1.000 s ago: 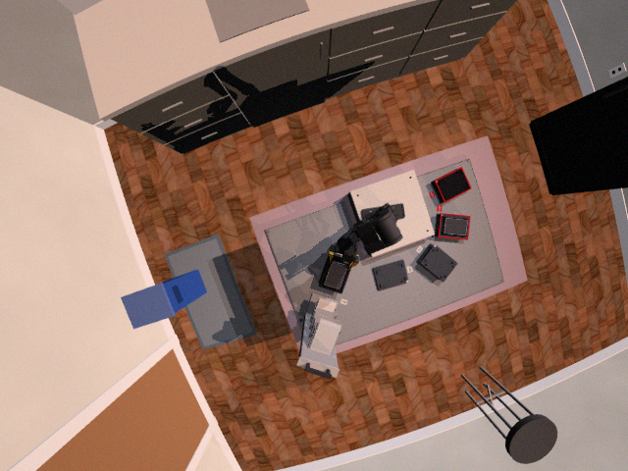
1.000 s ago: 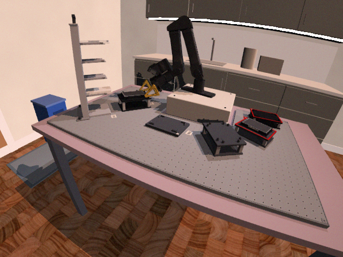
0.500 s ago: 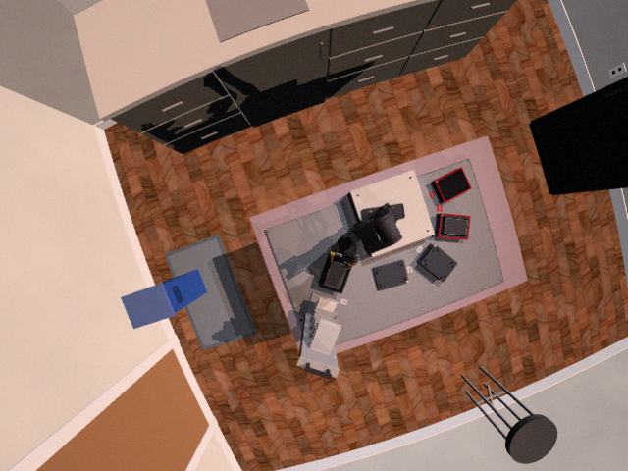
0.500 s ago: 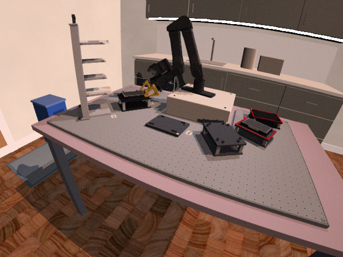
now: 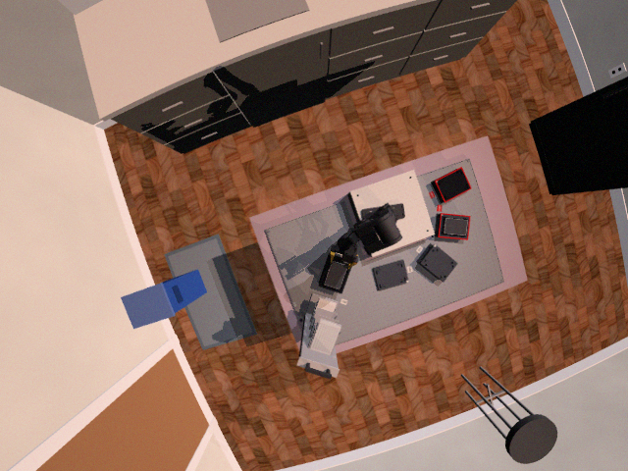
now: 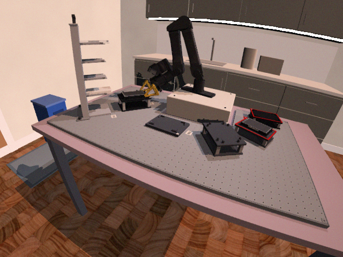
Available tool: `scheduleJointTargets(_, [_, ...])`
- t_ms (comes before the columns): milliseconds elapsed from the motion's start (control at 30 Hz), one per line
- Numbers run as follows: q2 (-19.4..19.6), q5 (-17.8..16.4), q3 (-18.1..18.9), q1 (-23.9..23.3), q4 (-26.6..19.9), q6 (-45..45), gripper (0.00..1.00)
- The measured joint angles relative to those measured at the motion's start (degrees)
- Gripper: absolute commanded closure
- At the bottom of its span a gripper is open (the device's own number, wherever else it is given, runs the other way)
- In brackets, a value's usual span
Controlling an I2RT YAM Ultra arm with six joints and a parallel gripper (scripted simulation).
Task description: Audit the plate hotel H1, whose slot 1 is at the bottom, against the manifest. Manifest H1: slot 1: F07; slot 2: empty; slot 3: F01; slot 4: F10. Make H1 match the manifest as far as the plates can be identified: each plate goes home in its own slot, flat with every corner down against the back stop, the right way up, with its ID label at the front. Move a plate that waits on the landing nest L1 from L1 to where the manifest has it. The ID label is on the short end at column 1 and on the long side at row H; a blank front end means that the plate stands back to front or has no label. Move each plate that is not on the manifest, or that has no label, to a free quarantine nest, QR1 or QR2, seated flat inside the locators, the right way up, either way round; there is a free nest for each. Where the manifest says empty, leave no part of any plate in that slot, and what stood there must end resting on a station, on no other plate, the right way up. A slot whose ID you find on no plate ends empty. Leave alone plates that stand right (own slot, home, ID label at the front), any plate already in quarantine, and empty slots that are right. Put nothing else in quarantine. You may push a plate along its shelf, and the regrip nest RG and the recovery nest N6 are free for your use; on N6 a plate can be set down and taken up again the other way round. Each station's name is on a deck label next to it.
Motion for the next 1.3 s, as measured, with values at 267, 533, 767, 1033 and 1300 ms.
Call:
scheduleJointTargets(267, [-0.72,0.09,-0.07,0.0,-0.48,0.0,0.14])
scheduleJointTargets(533, [-2.82,0.09,-0.07,0.02,-2.51,0.0,0.14])
scheduleJointTargets(767, [-5.88,0.11,-0.07,0.0,-5.03,-0.02,0.14])
scheduleJointTargets(1033, [-8.17,0.11,-0.07,-0.02,-7.61,-0.02,0.14])
scheduleJointTargets(1300, [-11.85,0.11,0.17,-0.02,-10.95,-0.02,0.14])
